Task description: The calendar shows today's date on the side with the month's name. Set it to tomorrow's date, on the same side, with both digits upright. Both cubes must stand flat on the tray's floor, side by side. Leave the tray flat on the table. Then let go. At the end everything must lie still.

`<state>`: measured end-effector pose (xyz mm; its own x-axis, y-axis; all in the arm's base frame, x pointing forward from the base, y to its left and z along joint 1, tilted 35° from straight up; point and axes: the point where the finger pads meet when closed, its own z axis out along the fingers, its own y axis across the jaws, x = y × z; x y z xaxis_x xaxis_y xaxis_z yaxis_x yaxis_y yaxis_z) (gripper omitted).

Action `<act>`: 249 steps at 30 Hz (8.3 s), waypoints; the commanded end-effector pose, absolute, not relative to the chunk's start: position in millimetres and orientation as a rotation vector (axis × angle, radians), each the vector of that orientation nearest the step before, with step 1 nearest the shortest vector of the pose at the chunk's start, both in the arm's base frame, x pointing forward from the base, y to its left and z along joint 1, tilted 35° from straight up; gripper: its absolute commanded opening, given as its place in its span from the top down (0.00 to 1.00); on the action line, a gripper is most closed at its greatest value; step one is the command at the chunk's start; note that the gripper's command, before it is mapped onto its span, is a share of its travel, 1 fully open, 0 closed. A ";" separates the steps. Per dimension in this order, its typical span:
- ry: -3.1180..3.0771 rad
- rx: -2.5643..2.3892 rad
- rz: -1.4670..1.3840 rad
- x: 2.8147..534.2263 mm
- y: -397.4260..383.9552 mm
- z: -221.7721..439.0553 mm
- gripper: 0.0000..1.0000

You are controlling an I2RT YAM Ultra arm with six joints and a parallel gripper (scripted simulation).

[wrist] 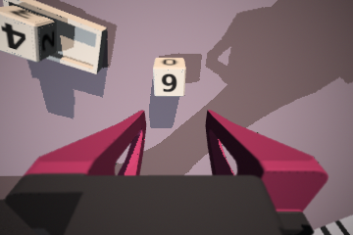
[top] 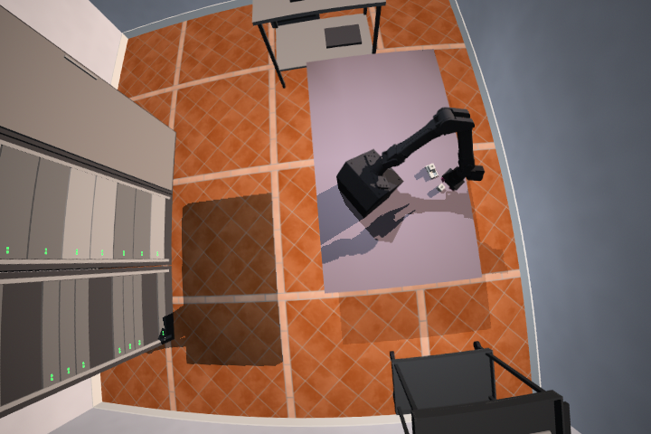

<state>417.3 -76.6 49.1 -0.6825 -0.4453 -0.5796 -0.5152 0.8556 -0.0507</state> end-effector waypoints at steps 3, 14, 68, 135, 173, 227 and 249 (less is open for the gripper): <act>2.410 -0.699 0.151 414.0 -82.6 70.1 0.53; 2.422 -0.698 0.165 413.4 -81.3 64.1 0.00; 2.451 -0.667 0.189 416.1 -77.6 47.2 0.53; 2.452 -0.672 0.186 443.0 -61.3 3.8 0.53; 2.452 -0.672 0.186 442.8 -61.3 3.6 0.53; 2.460 -0.672 0.194 435.7 -63.7 -2.1 0.53; 2.461 -0.671 0.198 434.2 -63.7 -3.8 0.53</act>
